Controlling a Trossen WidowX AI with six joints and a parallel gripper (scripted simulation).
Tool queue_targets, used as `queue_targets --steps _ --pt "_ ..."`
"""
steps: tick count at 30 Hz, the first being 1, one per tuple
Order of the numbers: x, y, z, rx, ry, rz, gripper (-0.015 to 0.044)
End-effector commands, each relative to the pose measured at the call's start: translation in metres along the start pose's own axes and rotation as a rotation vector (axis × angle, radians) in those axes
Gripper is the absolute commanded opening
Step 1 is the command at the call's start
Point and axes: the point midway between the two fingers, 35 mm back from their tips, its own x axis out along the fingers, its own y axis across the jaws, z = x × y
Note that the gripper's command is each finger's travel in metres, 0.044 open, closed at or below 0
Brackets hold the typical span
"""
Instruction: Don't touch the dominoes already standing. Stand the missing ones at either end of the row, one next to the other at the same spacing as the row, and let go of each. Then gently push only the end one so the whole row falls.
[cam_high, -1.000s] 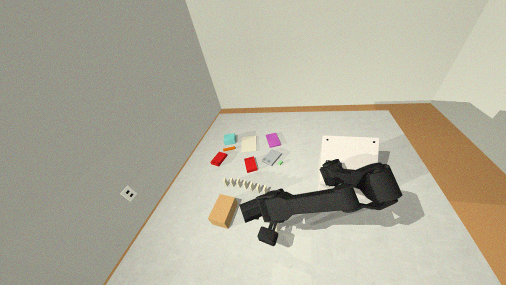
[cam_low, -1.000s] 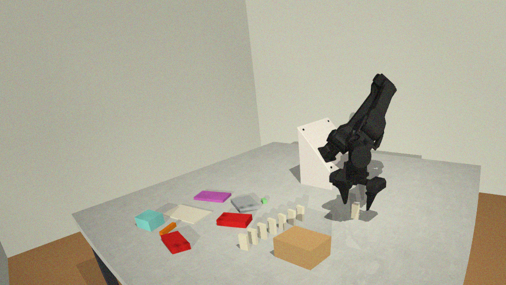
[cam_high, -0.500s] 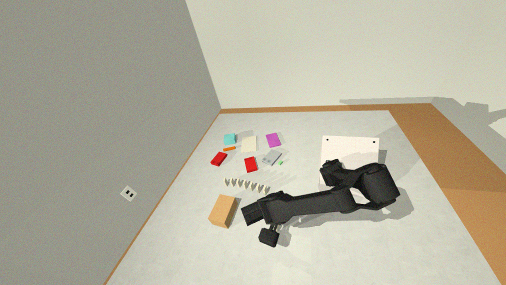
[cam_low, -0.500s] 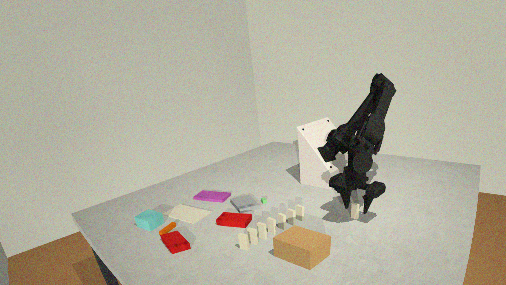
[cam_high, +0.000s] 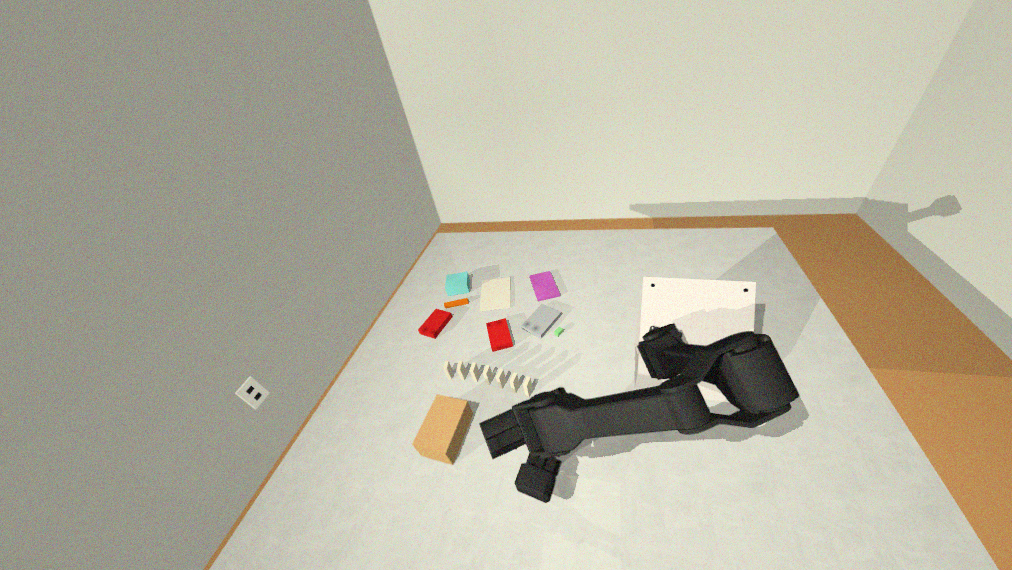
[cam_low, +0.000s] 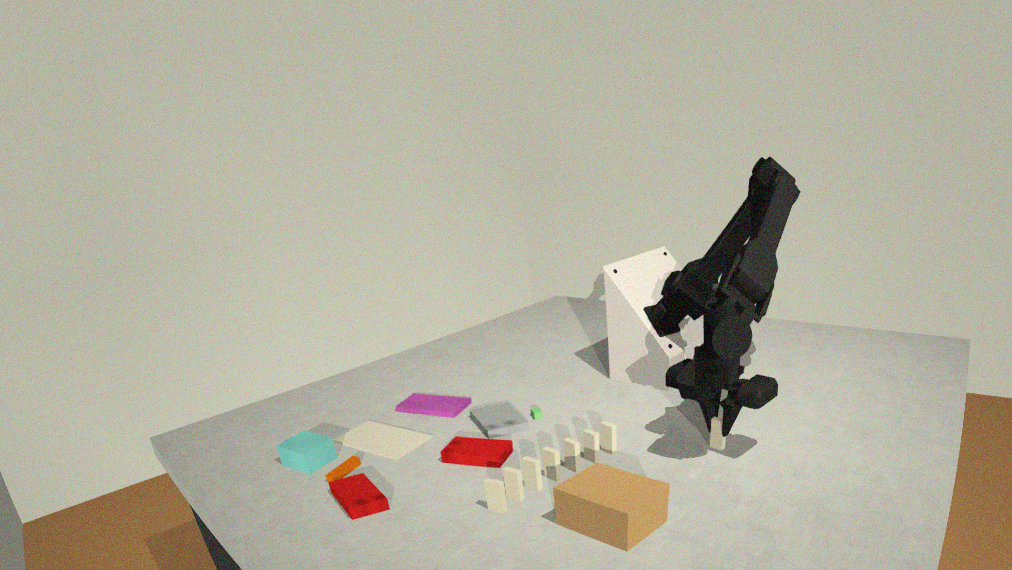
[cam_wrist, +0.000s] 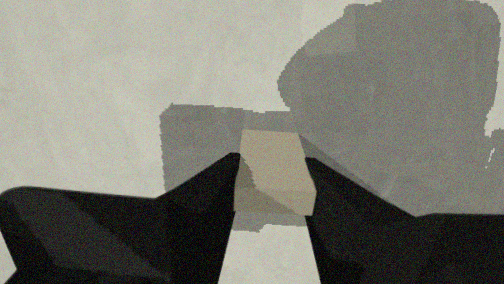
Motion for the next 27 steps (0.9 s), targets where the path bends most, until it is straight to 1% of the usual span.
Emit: queue_targets --steps 1,3,6,10,13,23,25,27 --pt "0.001 -0.001 0.001 0.005 -0.003 -0.004 0.0107" --pt "-0.009 -0.002 0.004 0.003 -0.004 -0.011 0.0107" --pt "-0.051 -0.004 0.011 -0.002 -0.003 -0.03 0.0107" --pt "-0.111 -0.003 0.007 0.0 0.002 -0.022 0.0107" --pt "-0.133 0.0 0.001 0.002 0.001 -0.01 0.0107" --pt "-0.135 -0.002 0.002 0.002 -0.001 -0.01 0.0107" --pt "-0.135 -0.022 0.019 0.005 -0.013 -0.022 0.0107" --pt "-0.135 -0.054 0.039 0.01 -0.025 -0.036 0.0107"
